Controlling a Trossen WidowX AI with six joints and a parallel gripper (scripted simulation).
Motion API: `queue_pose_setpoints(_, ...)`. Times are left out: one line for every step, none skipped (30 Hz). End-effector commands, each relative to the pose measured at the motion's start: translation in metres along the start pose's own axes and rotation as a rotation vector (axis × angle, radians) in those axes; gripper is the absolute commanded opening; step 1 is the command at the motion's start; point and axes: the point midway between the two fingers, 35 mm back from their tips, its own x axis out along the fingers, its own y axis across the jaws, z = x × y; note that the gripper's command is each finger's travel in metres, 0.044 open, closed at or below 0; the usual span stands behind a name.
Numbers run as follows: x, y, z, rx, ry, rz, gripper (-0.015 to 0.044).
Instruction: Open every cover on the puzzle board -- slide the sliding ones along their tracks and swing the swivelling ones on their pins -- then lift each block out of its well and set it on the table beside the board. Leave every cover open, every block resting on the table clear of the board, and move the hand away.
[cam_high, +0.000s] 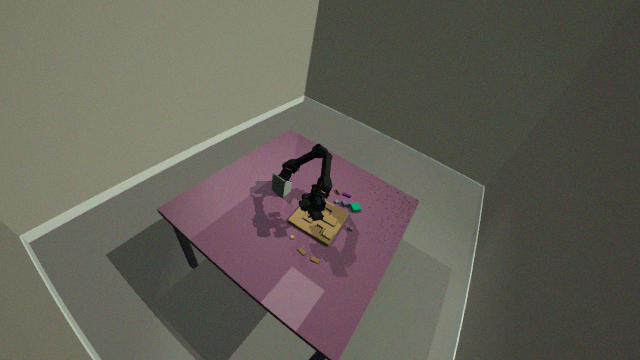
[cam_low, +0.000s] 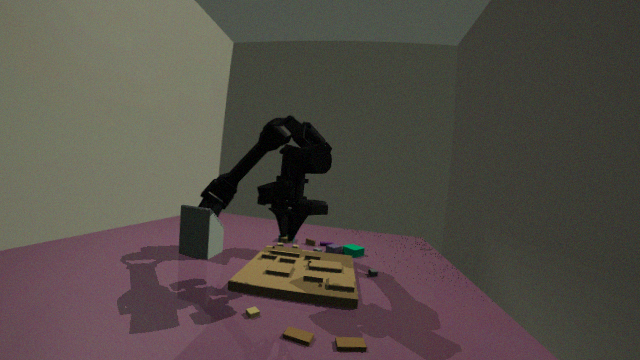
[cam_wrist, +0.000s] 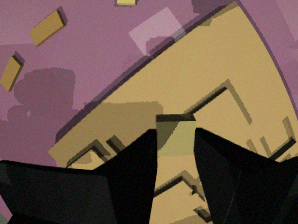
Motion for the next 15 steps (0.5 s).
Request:
queue_pose_setpoints(0.001,0.004,0.017,-0.002,-0.002,0.001,0.008)
queue_pose_setpoints(0.001,0.004,0.021,-0.002,-0.002,0.0,0.008)
queue_pose_setpoints(0.001,0.004,0.025,-0.002,-0.002,0.0,0.008)
queue_pose_setpoints(0.001,0.004,0.029,-0.002,-0.002,0.0,0.008)
queue_pose_setpoints(0.002,0.005,0.033,-0.002,-0.002,-0.001,0.008)
queue_pose_setpoints(0.002,0.005,0.037,-0.002,-0.002,-0.001,0.008)
queue_pose_setpoints(0.002,0.005,0.041,-0.002,-0.002,-0.002,0.008)
queue_pose_setpoints(0.002,0.005,0.045,-0.002,-0.001,-0.002,0.008)
queue_pose_setpoints(0.003,0.005,0.049,-0.003,-0.001,-0.003,0.008)
queue_pose_setpoints(0.003,0.005,0.053,-0.003,0.0,-0.004,0.008)
queue_pose_setpoints(0.003,0.005,0.057,-0.003,0.0,-0.004,0.008)
queue_pose_setpoints(0.004,0.005,0.061,-0.003,0.001,-0.005,0.008)
queue_pose_setpoints(0.004,0.005,0.065,-0.003,0.001,-0.006,0.008)
queue_pose_setpoints(0.004,0.005,0.069,-0.004,0.002,-0.006,0.008)
queue_pose_setpoints(0.005,0.004,0.073,-0.004,0.002,-0.007,0.008)
